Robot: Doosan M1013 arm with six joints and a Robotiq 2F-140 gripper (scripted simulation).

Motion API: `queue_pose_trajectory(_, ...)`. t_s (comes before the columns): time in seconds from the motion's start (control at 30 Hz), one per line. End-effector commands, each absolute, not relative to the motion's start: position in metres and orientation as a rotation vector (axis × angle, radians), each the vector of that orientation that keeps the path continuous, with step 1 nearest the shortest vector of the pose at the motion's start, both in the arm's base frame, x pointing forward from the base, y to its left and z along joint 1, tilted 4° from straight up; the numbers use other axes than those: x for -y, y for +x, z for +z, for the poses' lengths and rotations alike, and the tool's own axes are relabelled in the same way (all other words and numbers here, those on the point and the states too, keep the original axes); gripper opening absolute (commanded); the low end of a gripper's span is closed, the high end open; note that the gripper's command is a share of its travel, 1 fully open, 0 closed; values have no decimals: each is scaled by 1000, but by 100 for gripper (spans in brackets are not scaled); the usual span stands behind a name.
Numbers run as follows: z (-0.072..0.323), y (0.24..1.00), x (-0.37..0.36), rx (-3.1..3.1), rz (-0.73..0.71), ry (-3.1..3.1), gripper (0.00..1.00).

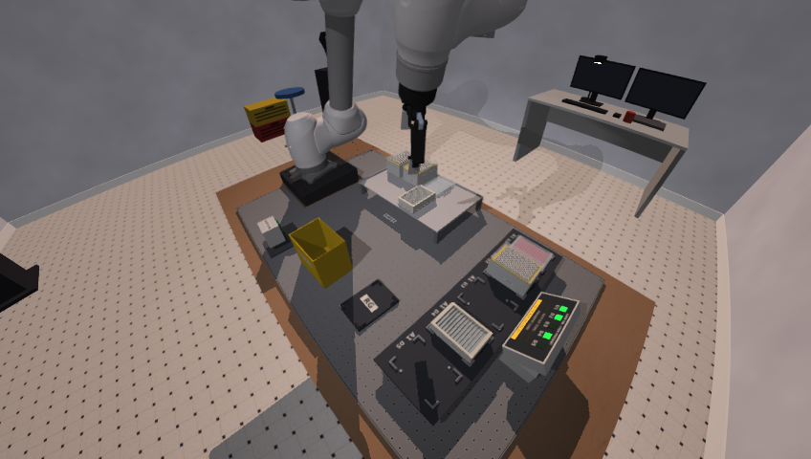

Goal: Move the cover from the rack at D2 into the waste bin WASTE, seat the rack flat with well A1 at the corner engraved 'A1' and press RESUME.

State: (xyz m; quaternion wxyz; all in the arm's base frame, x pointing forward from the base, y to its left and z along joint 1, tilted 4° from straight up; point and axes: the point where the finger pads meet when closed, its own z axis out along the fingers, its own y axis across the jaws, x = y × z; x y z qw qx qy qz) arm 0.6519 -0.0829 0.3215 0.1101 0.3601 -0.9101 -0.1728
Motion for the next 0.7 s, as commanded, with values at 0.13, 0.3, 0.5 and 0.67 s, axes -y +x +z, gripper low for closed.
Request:
queue_pose_trajectory(0.13,322,652,83,2675,-508,1058,100)
queue_pose_trajectory(0.3,322,652,83,2675,-508,1058,100)
queue_pose_trajectory(0.5,322,652,83,2675,-508,1058,100)
queue_pose_trajectory(0.67,313,669,90,2633,-497,1168,77)
